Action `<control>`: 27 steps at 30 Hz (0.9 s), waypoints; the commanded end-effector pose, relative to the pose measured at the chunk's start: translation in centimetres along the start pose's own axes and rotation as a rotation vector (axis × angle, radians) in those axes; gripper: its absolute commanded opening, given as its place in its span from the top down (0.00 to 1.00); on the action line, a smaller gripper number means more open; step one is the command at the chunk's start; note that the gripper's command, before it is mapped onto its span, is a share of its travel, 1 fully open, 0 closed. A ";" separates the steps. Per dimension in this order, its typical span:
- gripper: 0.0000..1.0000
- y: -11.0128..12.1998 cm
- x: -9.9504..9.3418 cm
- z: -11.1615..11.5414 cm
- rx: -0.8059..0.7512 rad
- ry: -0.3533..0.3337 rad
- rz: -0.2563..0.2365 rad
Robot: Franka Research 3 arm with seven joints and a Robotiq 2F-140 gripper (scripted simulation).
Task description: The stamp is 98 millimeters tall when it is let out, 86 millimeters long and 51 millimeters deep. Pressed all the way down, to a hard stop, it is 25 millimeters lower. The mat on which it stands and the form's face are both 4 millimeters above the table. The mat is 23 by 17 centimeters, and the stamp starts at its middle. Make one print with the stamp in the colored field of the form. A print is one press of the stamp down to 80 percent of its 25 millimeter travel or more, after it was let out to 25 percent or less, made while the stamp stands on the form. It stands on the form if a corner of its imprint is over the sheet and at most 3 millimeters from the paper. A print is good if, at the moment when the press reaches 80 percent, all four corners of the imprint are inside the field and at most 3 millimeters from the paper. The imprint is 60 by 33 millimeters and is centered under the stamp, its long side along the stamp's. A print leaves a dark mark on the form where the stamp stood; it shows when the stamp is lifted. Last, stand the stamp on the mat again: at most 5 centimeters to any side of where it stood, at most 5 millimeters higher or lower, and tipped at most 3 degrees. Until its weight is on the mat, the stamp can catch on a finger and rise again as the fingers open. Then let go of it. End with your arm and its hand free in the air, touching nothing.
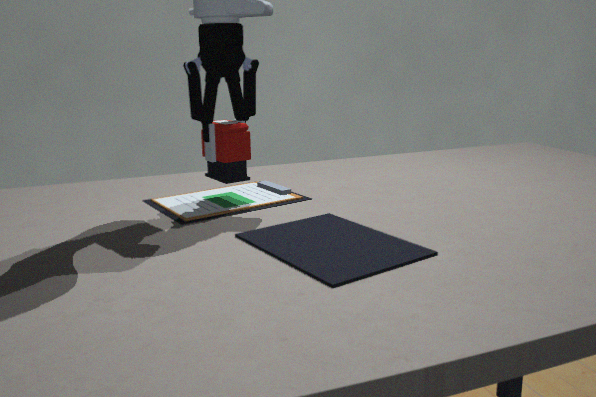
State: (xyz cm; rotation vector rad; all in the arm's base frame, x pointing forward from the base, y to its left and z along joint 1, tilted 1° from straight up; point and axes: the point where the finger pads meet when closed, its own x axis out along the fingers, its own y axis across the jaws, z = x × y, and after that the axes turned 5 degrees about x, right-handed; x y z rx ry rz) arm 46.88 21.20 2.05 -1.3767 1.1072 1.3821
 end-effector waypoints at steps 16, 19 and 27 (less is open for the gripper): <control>0.79 -0.2 1.0 0.1 0.002 -0.001 -0.005; 0.79 -0.2 1.2 0.1 0.002 -0.001 -0.005; 0.79 -0.3 3.0 0.1 0.002 -0.001 -0.005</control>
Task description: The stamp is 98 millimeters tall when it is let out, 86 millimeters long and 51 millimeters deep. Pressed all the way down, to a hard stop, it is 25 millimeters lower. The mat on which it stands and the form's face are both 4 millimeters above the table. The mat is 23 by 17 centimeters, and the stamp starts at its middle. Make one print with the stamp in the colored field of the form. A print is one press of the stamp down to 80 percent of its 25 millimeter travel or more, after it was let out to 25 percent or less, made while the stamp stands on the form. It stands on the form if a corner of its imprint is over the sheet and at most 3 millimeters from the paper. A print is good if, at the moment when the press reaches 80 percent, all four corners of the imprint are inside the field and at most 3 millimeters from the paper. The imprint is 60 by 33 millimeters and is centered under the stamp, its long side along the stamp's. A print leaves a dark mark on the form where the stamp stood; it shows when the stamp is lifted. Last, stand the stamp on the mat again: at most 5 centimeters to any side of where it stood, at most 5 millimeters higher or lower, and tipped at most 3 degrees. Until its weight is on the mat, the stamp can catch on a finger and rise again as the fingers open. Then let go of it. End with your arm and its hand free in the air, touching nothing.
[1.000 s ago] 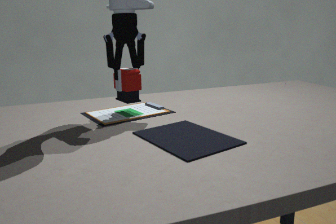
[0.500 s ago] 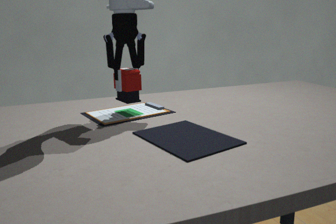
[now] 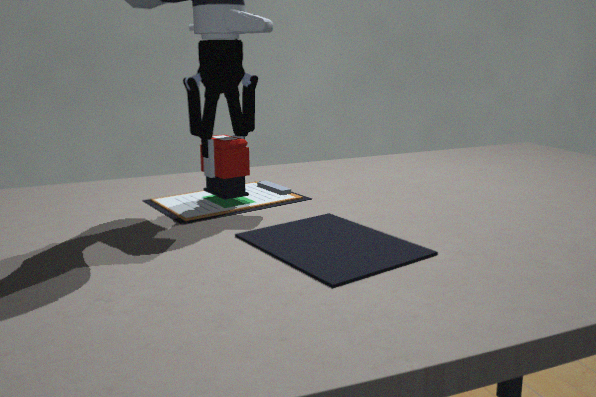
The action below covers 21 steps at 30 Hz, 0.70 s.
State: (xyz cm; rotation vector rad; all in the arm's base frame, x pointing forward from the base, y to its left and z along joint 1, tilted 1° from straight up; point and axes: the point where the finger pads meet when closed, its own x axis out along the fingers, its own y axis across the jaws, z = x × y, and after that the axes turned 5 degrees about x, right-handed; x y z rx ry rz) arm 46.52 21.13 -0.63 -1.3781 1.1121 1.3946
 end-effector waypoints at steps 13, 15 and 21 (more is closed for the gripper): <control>0.79 -0.6 0.9 0.1 0.009 -0.001 -0.015; 0.79 -0.6 0.9 0.1 0.009 -0.001 -0.015; 0.79 -0.7 1.0 0.1 0.009 -0.001 -0.015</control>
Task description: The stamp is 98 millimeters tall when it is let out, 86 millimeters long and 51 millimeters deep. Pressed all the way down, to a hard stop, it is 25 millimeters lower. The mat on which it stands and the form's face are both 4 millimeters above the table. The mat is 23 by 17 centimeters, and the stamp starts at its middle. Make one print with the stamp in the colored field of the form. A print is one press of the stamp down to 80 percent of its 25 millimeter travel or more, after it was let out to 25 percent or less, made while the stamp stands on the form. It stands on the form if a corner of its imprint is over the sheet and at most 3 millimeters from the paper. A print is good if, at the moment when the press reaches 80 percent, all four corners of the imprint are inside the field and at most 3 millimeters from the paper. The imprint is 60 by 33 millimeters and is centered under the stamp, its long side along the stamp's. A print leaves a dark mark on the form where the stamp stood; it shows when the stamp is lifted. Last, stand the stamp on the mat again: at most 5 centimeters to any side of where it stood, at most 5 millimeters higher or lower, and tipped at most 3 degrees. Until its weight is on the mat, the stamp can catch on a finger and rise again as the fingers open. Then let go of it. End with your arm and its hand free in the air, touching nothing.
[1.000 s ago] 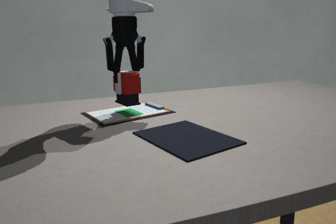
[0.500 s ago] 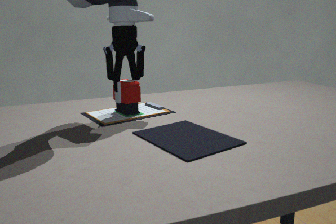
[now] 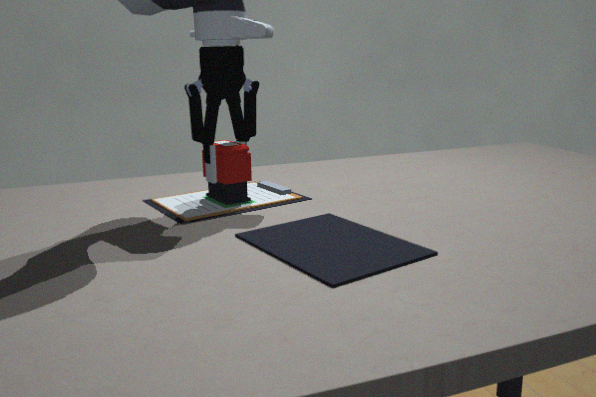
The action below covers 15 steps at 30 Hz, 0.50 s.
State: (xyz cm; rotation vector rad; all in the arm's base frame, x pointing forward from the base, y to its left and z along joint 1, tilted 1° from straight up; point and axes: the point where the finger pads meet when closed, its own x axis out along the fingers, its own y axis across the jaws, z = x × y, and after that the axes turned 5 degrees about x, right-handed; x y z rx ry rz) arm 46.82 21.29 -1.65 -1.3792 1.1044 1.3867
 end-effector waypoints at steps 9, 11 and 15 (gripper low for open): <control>0.79 -0.4 0.1 0.0 0.007 0.000 -0.006; 0.79 -0.4 0.1 0.0 0.007 0.000 -0.006; 0.79 -0.4 0.2 0.0 0.007 0.000 -0.006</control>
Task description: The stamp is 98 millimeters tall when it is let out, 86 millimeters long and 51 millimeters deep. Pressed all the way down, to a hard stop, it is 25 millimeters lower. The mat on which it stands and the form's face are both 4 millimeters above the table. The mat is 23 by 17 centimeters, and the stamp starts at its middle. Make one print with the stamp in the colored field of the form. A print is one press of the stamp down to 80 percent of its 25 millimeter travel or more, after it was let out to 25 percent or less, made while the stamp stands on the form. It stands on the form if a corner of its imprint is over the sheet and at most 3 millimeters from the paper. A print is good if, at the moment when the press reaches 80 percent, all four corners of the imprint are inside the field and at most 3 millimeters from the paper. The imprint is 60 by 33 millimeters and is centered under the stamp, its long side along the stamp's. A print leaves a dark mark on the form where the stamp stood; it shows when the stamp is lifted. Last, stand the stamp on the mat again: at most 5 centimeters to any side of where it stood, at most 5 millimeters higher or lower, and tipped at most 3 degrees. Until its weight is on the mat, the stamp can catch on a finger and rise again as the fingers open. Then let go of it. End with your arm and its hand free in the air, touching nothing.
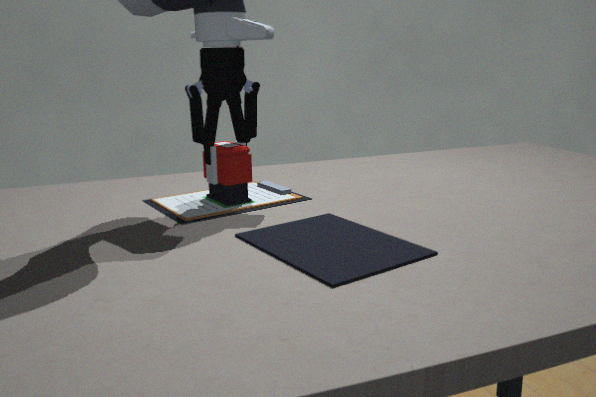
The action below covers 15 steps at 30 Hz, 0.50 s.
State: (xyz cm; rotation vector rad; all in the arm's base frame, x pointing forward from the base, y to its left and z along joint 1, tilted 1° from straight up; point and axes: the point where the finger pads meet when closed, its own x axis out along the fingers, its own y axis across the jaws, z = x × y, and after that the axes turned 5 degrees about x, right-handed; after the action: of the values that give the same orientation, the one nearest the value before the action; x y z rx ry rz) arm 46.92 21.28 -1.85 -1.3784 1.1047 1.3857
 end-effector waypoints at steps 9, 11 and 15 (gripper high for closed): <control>0.79 -0.3 1.5 0.0 0.006 0.000 -0.005; 0.79 -0.3 2.0 0.0 0.006 0.000 -0.005; 0.79 -0.3 2.3 0.0 0.006 0.000 -0.005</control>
State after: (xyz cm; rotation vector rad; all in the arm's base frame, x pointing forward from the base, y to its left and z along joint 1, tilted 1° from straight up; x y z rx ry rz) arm 46.97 21.28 -3.72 -1.3803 1.1039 1.3877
